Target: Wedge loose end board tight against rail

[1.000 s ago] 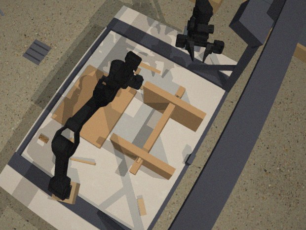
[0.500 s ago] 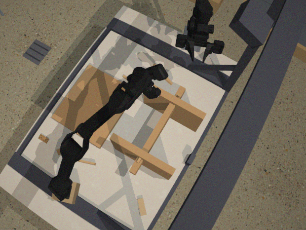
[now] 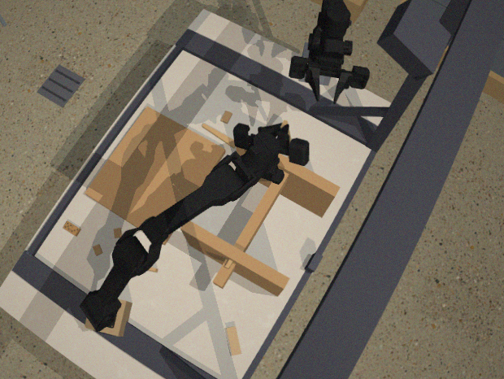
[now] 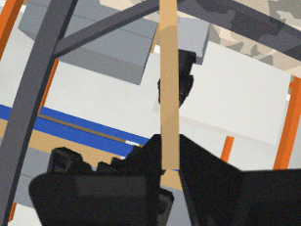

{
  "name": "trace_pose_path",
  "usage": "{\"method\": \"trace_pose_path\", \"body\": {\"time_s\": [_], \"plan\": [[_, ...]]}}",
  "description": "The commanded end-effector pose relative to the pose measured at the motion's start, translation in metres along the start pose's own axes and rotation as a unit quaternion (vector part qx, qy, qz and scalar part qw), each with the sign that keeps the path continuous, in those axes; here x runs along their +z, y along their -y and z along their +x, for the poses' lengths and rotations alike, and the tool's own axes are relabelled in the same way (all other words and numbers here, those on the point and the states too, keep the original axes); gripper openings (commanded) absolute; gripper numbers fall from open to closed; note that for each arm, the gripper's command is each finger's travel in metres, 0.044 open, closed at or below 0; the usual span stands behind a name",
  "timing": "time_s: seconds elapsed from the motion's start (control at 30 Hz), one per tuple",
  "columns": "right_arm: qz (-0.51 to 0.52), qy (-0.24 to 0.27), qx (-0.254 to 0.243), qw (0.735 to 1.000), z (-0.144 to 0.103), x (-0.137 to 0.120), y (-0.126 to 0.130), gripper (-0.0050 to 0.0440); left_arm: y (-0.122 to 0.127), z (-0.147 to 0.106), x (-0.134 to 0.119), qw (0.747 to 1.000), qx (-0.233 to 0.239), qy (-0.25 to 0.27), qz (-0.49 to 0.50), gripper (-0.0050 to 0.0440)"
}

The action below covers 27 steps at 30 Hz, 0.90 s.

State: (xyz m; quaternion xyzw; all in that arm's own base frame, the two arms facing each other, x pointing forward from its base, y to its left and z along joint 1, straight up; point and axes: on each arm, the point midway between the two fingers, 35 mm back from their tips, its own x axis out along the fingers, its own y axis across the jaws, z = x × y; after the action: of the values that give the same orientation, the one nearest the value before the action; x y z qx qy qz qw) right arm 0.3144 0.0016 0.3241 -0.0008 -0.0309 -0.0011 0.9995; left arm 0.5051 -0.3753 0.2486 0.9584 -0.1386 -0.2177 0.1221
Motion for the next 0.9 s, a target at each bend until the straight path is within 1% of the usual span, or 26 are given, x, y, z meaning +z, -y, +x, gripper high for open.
{"method": "trace_pose_path", "body": {"time_s": [0.0, 0.07, 0.33, 0.5, 0.53, 0.63, 0.73, 0.77, 0.8, 0.83, 0.87], "plan": [[0.001, 0.014, 0.0, 1.0, -0.002, 0.01, 0.0, 0.0175, -0.017, -0.011, -0.016, 0.998, -0.006, -0.016, 0.052, 0.001], [0.001, 0.014, 0.0, 1.0, -0.002, 0.01, 0.0, 0.0175, -0.029, -0.017, -0.016, 0.996, -0.005, -0.02, 0.086, 0.001], [0.001, 0.014, 0.0, 1.0, -0.002, 0.01, 0.0, 0.0175, -0.049, -0.028, -0.014, 0.989, -0.003, -0.025, 0.148, 0.001], [0.001, 0.014, 0.0, 1.0, -0.002, 0.01, 0.0, 0.0175, -0.052, -0.029, -0.015, 0.987, -0.004, -0.027, 0.157, 0.001], [0.001, 0.013, 0.0, 1.0, -0.002, 0.01, 0.0, 0.0175, -0.047, -0.027, -0.014, 0.988, -0.007, -0.026, 0.155, 0.001], [0.001, 0.014, 0.0, 1.0, -0.002, 0.01, 0.0, 0.0175, -0.048, -0.028, -0.016, 0.987, -0.005, -0.03, 0.156, 0.001], [0.001, 0.014, 0.0, 1.0, -0.002, 0.01, 0.0, 0.0175, -0.05, -0.034, -0.026, 0.989, 0.003, -0.037, 0.142, 0.001], [0.001, 0.014, 0.0, 1.0, -0.002, 0.01, 0.0, 0.0175, -0.04, -0.026, -0.002, 0.989, 0.0, -0.027, 0.147, 0.001], [0.001, 0.014, 0.0, 1.0, -0.002, 0.01, 0.0, 0.0175, -0.04, -0.025, 0.001, 0.989, 0.0, -0.027, 0.147, 0.001], [0.001, 0.014, 0.0, 1.0, -0.002, 0.01, 0.0, 0.0175, -0.045, -0.027, -0.006, 0.989, 0.001, -0.027, 0.149, 0.001], [0.001, 0.014, 0.0, 1.0, -0.002, 0.01, 0.0, 0.0175, -0.046, -0.029, -0.007, 0.988, 0.003, -0.028, 0.149, 0.001]]}}
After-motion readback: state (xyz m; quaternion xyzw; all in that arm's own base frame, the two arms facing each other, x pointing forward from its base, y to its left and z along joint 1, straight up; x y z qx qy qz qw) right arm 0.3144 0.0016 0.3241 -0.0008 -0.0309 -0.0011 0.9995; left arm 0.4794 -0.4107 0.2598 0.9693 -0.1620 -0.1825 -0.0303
